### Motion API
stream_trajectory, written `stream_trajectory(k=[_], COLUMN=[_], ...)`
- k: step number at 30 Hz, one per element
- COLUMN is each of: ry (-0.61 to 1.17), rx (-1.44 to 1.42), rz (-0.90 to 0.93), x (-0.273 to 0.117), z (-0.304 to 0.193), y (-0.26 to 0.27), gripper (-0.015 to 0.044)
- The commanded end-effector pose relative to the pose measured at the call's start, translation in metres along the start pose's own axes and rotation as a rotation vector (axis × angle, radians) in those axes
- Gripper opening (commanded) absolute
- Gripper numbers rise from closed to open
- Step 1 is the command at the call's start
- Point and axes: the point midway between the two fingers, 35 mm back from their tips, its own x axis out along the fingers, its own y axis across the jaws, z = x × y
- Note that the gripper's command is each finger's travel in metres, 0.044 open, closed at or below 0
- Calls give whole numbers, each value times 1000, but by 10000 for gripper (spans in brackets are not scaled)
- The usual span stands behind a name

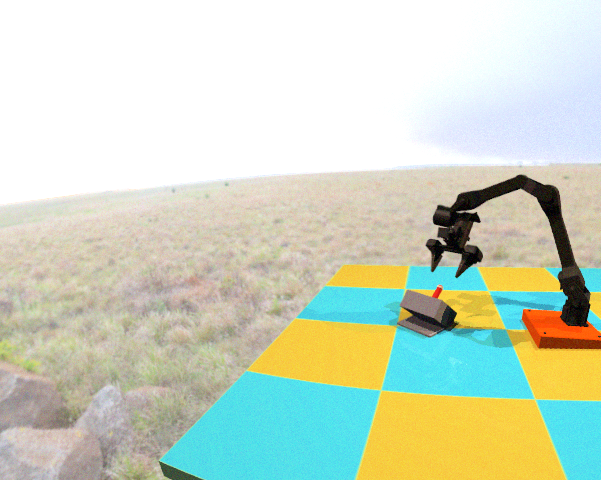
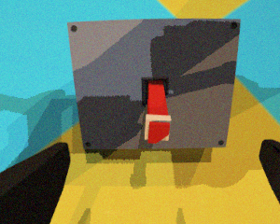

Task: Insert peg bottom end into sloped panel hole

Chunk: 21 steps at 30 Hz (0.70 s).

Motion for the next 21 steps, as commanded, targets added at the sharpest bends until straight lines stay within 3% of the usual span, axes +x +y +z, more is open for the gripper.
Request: stream_trajectory(k=[1,21], ry=[-7,-6], rx=[-4,-3], rz=[-5,-5], x=[-10,-33], z=[1,-1], y=[-1,1], gripper=[440,440])
